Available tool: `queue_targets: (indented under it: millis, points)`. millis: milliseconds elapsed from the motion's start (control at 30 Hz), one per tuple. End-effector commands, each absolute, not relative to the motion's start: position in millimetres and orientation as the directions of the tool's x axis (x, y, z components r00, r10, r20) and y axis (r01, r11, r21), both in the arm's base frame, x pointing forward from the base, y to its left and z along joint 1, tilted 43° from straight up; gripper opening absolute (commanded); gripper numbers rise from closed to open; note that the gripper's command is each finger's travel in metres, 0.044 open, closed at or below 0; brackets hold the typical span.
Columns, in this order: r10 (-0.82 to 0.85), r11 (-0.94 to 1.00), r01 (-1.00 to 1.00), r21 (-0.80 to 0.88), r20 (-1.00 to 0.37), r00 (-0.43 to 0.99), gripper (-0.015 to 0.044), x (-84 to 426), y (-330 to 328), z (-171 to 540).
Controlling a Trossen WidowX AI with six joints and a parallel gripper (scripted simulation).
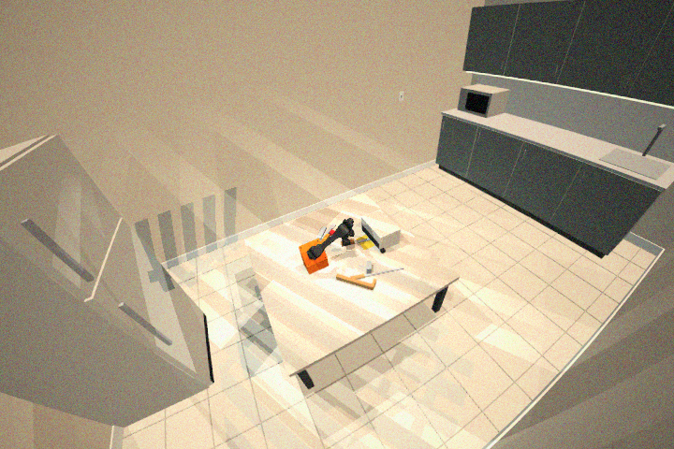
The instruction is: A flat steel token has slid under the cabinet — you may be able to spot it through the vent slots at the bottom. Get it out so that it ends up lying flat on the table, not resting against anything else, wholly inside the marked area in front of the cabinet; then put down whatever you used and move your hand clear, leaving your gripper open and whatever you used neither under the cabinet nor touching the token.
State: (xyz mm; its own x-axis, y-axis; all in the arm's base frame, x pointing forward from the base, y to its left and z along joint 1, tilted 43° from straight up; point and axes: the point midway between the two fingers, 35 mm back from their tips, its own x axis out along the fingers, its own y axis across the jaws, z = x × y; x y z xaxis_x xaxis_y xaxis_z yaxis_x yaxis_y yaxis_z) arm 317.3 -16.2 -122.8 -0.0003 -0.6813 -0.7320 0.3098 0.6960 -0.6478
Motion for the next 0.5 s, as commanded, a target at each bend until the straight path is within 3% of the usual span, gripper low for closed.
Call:
queue_targets:
  millis: [0, 467]
  points:
    - [-0.683, 0.694, 0.309, -0.650, -0.731, -0.005, 0.0000, 309, -15, -125]
    - [-0.682, 0.695, 0.308, -0.650, -0.731, -0.005, 0.0000, 290, -9, -130]
